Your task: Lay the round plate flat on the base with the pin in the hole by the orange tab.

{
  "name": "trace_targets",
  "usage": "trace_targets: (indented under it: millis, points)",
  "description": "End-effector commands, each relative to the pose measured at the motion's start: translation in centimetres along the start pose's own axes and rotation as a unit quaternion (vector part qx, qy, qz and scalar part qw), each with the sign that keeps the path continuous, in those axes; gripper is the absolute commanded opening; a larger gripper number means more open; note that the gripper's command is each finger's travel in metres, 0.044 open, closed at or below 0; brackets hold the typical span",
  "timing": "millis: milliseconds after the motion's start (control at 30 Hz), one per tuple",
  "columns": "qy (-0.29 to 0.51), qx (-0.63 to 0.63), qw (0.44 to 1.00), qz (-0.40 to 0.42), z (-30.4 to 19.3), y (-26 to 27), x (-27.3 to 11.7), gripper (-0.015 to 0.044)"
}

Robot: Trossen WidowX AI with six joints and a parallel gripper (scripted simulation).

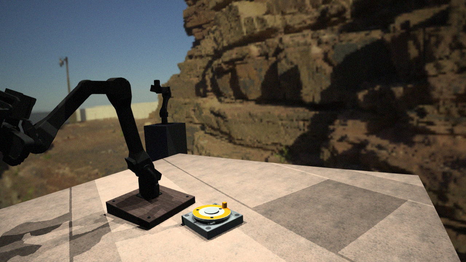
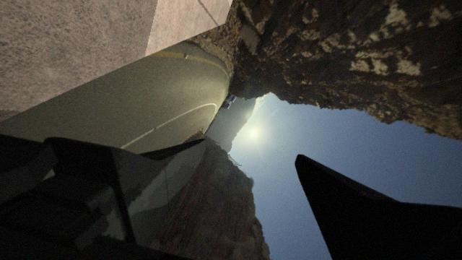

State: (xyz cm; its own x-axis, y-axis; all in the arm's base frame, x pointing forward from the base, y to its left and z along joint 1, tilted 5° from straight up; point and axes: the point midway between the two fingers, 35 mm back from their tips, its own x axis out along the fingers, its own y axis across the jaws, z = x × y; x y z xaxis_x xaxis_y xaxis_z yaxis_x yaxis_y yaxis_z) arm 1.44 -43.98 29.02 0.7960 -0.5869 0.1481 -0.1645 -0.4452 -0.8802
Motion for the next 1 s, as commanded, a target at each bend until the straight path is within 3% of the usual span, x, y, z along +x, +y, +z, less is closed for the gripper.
trace_targets:
  millis: [0, 233, 300, 467, 567, 700, 967]
  points:
    - [0.002, 0.007, 1.0, 0.001, 0.0, 0.0, 0.2, 0.0374]
    - [-0.034, 0.288, 0.956, 0.034, 6.9, -0.4, 9.0, 0.019]
    - [-0.04, 0.314, 0.948, 0.041, 8.0, -0.5, 9.8, 0.0138]
    - [-0.079, 0.482, 0.865, 0.116, 16.4, -1.6, 14.4, 0.0006]
    - [-0.087, 0.526, 0.833, 0.148, 19.5, -2.0, 15.3, 0.0]
    - [-0.099, 0.613, 0.746, 0.241, 27.3, -3.1, 16.3, 0.0]
    - [-0.079, 0.676, 0.608, 0.409, 39.7, -5.1, 13.5, 0.0]
